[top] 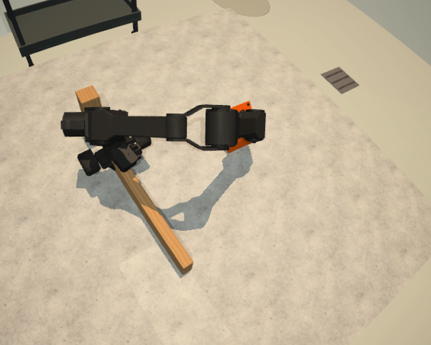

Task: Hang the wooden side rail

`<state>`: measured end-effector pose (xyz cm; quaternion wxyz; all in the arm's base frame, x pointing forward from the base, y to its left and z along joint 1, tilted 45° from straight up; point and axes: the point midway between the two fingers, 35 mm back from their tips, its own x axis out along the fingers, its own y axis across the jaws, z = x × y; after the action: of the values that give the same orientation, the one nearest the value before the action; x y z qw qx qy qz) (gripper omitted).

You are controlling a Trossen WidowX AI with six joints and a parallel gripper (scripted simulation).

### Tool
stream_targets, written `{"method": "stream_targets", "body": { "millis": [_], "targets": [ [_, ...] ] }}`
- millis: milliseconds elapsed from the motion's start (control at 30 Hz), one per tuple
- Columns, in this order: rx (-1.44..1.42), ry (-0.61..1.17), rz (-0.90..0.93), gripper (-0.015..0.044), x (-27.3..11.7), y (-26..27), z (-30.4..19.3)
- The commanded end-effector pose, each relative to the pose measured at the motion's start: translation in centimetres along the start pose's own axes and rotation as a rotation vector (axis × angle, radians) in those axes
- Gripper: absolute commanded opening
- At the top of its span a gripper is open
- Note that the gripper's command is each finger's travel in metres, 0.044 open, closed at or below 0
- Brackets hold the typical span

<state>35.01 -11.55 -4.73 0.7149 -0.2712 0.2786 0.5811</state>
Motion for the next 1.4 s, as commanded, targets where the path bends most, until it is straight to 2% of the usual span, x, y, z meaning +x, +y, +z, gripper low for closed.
{"method": "stream_targets", "body": {
  "millis": [0, 1367],
  "targets": [
    [-0.007, 0.004, -0.010, 0.0000, -0.51, -0.14, -0.15],
    [-0.007, 0.004, -0.010, 0.0000, -1.19, -0.13, -0.15]
  ]
}}
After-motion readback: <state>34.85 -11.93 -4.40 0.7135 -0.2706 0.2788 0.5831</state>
